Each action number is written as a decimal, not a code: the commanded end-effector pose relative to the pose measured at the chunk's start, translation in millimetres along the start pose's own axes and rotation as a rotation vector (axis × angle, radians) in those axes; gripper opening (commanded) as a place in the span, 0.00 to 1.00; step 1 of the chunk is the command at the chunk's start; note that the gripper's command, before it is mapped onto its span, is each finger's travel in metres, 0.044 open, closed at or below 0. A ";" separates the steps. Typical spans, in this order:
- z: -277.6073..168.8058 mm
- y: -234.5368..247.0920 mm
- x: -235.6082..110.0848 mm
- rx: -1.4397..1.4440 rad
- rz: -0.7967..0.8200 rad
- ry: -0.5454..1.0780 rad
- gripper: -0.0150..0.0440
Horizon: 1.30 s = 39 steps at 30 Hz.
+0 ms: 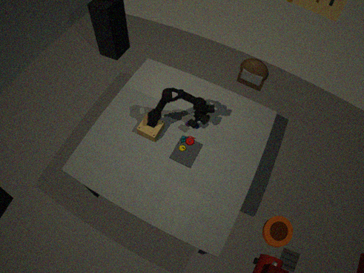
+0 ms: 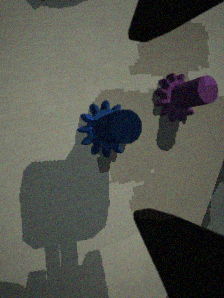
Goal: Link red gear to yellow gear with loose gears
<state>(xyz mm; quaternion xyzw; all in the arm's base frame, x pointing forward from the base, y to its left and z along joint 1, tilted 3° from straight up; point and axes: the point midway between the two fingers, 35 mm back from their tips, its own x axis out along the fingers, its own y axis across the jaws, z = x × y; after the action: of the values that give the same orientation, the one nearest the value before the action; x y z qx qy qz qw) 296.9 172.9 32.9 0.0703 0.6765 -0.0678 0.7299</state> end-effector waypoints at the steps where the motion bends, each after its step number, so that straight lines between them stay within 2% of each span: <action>1: 0.4 -0.4 6.9 0.005 -0.005 -0.003 1.00; 14: -0.3 -0.7 27.5 0.005 -0.005 -0.003 1.00; 22: -0.4 -0.8 28.5 0.005 -0.005 -0.003 1.00; 36: -0.4 -0.8 28.5 0.005 -0.005 -0.003 0.38; 39: -0.4 -0.8 28.5 0.005 -0.005 -0.003 0.34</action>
<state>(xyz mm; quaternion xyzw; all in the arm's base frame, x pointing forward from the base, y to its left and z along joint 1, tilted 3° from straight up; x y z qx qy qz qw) 297.8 172.7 5.0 0.0702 0.6770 -0.0689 0.7294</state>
